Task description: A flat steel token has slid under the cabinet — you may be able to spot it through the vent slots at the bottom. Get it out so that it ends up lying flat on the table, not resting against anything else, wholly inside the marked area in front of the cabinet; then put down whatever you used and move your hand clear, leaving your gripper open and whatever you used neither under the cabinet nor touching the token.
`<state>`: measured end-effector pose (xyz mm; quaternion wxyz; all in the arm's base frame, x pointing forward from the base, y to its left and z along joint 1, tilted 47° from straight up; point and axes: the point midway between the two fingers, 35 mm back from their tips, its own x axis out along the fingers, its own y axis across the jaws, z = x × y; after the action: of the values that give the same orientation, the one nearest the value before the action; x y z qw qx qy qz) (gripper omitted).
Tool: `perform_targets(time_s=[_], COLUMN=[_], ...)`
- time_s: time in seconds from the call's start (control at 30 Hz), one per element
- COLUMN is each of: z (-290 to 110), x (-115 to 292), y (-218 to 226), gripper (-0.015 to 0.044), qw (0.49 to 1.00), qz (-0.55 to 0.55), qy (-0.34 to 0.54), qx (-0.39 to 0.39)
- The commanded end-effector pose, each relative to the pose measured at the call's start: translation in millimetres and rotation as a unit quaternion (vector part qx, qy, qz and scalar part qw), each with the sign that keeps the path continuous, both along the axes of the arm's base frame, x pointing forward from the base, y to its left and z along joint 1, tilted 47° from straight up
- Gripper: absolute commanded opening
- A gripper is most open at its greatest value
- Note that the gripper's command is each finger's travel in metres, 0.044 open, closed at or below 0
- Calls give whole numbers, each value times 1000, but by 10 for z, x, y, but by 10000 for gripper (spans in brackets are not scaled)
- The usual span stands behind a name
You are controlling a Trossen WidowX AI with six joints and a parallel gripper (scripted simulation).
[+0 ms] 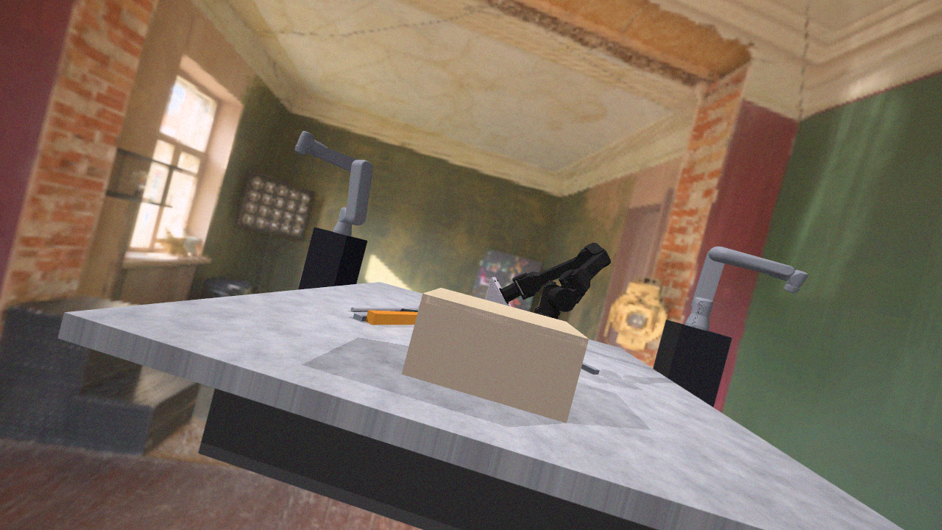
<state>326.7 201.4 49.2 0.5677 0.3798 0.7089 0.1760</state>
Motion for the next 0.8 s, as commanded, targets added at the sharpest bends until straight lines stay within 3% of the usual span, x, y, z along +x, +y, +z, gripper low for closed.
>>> perform_targets(time_s=[0.0,0.77], z=[-65,-196], x=[-44,-113], y=[-50,-180], gripper=[0,0], qw=[1000,1000], qz=[-1,-1], qy=[4,4], qx=[-6,-6])
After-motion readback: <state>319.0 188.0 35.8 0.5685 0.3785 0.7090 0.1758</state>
